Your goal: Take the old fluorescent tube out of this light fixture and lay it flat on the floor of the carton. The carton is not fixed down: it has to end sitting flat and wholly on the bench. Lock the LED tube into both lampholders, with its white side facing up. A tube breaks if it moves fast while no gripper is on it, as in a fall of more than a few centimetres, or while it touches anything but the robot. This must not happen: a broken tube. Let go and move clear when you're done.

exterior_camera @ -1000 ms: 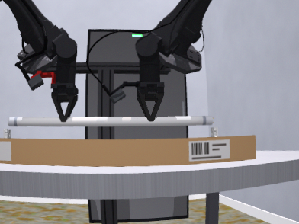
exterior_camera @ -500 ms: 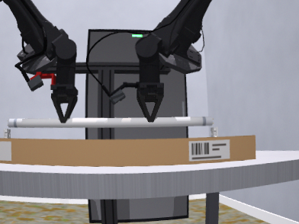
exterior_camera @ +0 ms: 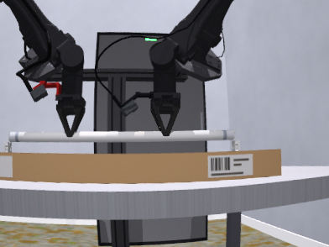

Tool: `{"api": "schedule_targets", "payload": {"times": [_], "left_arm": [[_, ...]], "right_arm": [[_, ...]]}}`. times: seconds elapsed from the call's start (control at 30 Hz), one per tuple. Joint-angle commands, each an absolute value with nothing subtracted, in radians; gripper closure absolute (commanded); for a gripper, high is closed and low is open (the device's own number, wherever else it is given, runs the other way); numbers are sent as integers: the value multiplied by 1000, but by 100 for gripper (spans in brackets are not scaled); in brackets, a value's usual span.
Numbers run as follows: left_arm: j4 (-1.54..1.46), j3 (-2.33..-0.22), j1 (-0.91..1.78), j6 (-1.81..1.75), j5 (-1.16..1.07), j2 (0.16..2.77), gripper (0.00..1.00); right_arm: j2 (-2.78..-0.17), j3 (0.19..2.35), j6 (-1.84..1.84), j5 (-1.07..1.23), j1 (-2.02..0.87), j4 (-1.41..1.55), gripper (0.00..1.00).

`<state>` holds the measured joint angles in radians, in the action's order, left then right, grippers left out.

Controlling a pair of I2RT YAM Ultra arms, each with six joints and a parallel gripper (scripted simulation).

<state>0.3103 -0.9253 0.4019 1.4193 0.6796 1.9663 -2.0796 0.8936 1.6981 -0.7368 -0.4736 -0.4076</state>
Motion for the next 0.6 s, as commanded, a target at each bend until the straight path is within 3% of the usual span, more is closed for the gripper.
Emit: {"api": "schedule_targets", "payload": {"times": [0.0,0.57], "left_arm": [[342,-955,418,1418,640,1981,89],[349,-964,414,1424,638,1988,89]], "right_arm": [[-2106,914,1691,-722,-482,-429,89],[-2117,920,1687,-720,-476,-436,89]]}}
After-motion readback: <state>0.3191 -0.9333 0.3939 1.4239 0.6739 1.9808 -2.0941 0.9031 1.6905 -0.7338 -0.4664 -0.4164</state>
